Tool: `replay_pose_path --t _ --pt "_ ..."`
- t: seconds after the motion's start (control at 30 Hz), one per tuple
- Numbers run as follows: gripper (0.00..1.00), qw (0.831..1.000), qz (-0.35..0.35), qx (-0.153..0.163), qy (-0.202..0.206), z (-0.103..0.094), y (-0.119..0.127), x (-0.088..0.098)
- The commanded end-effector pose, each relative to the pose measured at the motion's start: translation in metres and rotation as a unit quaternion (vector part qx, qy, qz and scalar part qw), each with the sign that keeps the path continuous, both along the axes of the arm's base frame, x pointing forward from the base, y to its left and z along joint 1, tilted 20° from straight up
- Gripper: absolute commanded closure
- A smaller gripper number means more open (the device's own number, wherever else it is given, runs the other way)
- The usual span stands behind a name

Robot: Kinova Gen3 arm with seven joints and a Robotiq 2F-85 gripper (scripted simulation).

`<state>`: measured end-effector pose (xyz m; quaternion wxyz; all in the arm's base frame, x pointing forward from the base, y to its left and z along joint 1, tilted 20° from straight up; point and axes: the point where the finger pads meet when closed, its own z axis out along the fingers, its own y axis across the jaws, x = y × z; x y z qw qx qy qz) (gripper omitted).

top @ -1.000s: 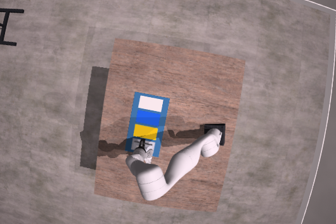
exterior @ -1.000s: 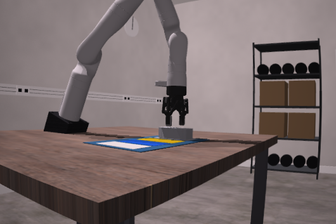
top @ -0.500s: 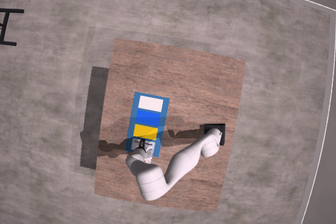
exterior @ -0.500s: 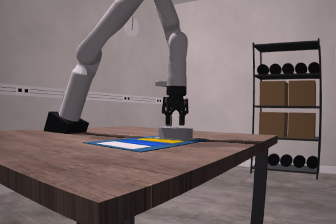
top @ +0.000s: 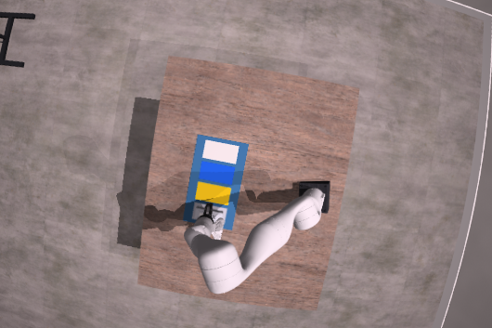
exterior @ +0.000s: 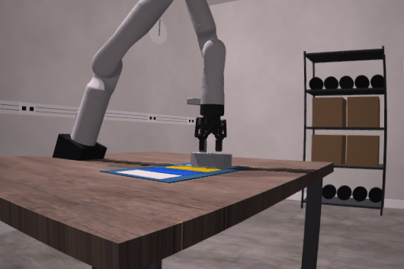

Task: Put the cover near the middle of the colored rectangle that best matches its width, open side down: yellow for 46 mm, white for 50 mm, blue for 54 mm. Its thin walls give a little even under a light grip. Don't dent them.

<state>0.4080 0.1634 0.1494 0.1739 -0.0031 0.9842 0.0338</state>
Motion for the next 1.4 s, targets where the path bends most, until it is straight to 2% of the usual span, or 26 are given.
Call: replay_pose_path --t 0.0,1.37 --pt "0.00 1.000 0.000 0.000 -0.001 0.000 0.000 0.001" --pt "0.00 1.000 0.000 0.000 -0.001 -0.024 0.002 0.010"
